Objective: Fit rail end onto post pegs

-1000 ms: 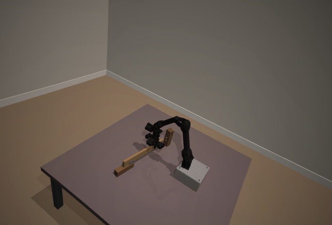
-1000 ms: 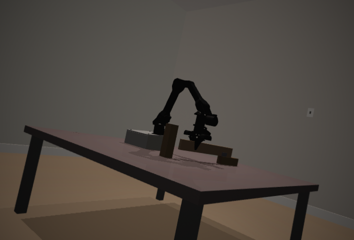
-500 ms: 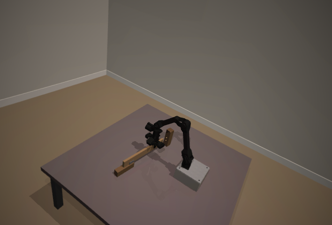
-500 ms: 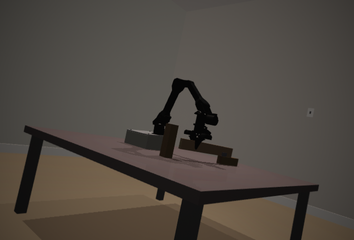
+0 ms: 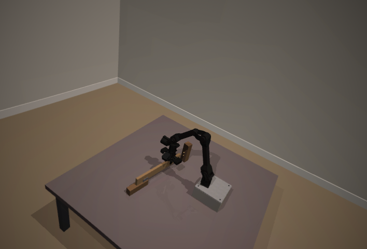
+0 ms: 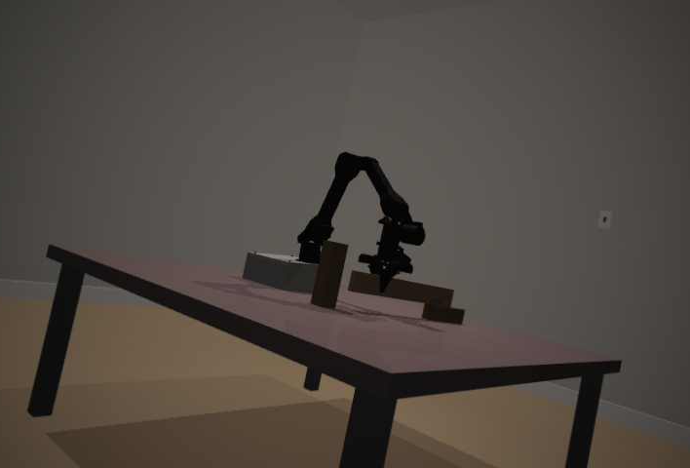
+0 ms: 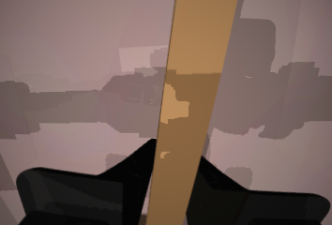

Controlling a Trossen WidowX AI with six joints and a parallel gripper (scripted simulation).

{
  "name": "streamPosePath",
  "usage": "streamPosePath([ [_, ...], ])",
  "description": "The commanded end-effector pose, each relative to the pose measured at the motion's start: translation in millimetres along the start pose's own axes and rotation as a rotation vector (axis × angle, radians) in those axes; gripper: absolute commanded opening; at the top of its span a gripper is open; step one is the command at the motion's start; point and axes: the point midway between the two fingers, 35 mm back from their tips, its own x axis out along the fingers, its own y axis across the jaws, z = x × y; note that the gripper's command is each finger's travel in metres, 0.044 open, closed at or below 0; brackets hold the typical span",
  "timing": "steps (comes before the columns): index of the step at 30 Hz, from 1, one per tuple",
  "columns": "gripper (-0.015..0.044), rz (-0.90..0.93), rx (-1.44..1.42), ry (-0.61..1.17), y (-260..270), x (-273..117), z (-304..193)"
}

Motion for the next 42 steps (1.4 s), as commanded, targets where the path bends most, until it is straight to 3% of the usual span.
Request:
streamPosePath([
  [1,0.0,-0.001,0.003,-0.002,0.7,-2.3,0.4],
  [42,0.0,-0.001,0.003,-0.002,1.8,-1.5,0.4],
])
